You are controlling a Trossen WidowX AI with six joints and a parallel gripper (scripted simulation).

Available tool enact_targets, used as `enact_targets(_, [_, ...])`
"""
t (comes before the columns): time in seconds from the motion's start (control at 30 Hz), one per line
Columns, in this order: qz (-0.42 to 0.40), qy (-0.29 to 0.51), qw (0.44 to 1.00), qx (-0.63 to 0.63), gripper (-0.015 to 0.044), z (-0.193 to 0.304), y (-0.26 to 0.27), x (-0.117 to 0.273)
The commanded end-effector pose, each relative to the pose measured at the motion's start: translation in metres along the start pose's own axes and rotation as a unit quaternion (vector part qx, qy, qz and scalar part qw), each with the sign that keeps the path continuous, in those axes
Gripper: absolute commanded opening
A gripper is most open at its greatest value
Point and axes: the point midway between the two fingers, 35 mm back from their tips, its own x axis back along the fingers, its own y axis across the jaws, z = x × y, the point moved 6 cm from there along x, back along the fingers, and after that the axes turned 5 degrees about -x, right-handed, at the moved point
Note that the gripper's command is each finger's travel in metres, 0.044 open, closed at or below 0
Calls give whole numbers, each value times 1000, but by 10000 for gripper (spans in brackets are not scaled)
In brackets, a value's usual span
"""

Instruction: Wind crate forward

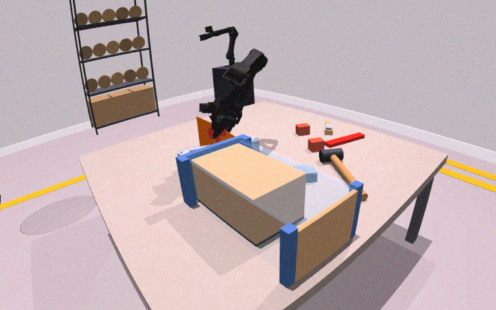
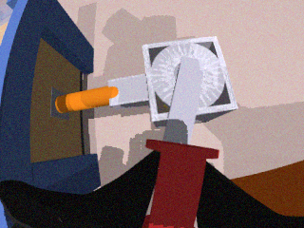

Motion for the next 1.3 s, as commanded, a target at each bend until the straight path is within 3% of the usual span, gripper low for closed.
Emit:
enact_targets(0.0, [20, 4, 1000, -6, 0, -1, -17, -2])
enact_targets(0.57, [4, 5, 1000, -5, 0, -6, -24, -1])
enact_targets(1.1, [5, 5, 1000, -5, 420, -6, -25, -1])
enact_targets(1.27, [5, 5, 1000, -5, 440, -9, -24, 4])
